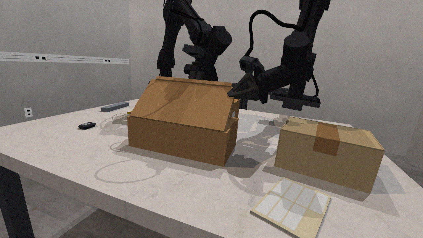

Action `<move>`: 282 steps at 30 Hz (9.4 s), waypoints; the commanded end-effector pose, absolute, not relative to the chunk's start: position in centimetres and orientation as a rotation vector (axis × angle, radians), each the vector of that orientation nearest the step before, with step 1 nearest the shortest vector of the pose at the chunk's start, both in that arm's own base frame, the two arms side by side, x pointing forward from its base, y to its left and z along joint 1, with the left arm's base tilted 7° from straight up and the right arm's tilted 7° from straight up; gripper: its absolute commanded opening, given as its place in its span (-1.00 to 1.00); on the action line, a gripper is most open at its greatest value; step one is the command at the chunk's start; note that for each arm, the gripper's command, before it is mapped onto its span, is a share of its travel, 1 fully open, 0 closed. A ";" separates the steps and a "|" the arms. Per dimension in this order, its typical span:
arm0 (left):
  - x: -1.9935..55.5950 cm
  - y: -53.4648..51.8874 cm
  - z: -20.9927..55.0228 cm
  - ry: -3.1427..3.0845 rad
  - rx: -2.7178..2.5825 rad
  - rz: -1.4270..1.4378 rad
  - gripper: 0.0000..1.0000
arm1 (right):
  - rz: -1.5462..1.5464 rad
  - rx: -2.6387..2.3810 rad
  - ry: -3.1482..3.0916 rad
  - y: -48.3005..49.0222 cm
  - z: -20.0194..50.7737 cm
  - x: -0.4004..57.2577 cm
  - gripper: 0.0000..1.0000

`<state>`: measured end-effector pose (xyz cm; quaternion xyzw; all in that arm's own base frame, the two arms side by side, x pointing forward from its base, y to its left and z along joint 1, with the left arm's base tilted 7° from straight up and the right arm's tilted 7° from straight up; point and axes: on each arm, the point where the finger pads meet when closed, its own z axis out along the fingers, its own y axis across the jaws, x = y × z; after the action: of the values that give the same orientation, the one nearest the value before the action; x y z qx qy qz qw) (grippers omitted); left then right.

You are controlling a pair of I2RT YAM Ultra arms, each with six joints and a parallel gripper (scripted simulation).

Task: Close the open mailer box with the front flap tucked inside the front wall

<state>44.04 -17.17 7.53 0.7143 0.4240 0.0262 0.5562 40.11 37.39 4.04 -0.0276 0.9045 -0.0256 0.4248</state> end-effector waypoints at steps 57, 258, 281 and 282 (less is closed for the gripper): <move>39.8 -18.9 1.4 0.763 1.673 0.126 -0.98 | 0.007 -0.024 2.199 37.9 1.9 37.7 -0.98; 40.3 -19.0 2.5 0.646 1.631 0.244 -0.98 | -0.107 -0.135 2.339 37.4 -1.3 40.5 -0.98; 40.0 -18.9 -0.5 0.621 1.625 0.271 -0.23 | -0.068 -0.110 2.306 38.2 -1.0 41.1 -0.98; 40.0 -18.9 -0.5 0.620 1.625 0.271 -0.23 | -0.090 -0.121 2.320 37.8 -1.9 40.7 -0.98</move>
<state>41.38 -17.66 1.89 0.6992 0.2512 0.1792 0.6449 41.79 37.73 0.52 -0.0297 0.9061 -0.0200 0.4215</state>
